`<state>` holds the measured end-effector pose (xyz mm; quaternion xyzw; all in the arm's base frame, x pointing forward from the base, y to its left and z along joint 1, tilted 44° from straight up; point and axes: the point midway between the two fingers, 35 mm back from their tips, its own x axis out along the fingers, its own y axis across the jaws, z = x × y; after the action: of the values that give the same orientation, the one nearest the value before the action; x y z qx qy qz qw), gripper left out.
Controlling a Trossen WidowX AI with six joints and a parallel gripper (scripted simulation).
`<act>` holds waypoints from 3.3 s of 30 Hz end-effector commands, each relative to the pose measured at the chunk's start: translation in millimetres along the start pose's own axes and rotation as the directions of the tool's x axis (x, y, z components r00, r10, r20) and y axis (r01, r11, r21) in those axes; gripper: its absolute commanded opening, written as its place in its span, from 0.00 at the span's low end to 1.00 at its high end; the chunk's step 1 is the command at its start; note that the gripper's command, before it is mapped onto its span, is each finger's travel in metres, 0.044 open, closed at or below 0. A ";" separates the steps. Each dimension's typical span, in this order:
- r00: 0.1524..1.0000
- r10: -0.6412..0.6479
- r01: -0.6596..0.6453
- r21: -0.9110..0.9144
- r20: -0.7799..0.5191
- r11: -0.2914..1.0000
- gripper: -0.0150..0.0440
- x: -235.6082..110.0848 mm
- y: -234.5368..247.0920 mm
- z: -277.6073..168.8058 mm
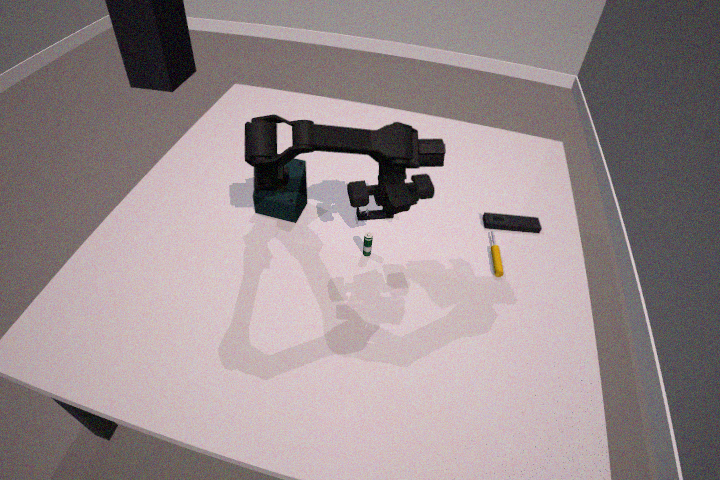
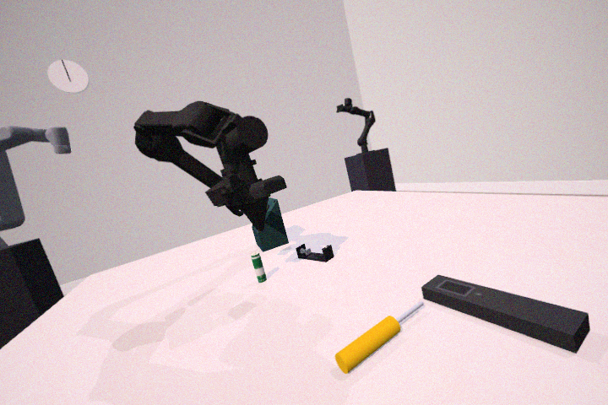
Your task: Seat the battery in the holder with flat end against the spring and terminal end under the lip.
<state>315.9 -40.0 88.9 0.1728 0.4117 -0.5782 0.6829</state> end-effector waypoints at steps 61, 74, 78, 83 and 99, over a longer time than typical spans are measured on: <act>0.997 -0.065 0.064 0.020 0.040 0.998 0.25 76.5 -73.0 4.0; 0.998 -0.060 0.060 0.016 0.035 0.998 0.25 9.5 -65.9 1.1; 0.997 -0.064 0.064 0.020 0.037 0.998 0.25 -3.2 -67.4 0.4; 0.997 -0.064 0.064 0.020 0.037 0.998 0.25 -3.2 -67.4 0.4; 0.997 -0.064 -0.003 0.889 0.036 0.458 0.64 44.8 -83.8 2.2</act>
<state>247.5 -79.0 87.2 0.3684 0.1798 -0.7028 0.5813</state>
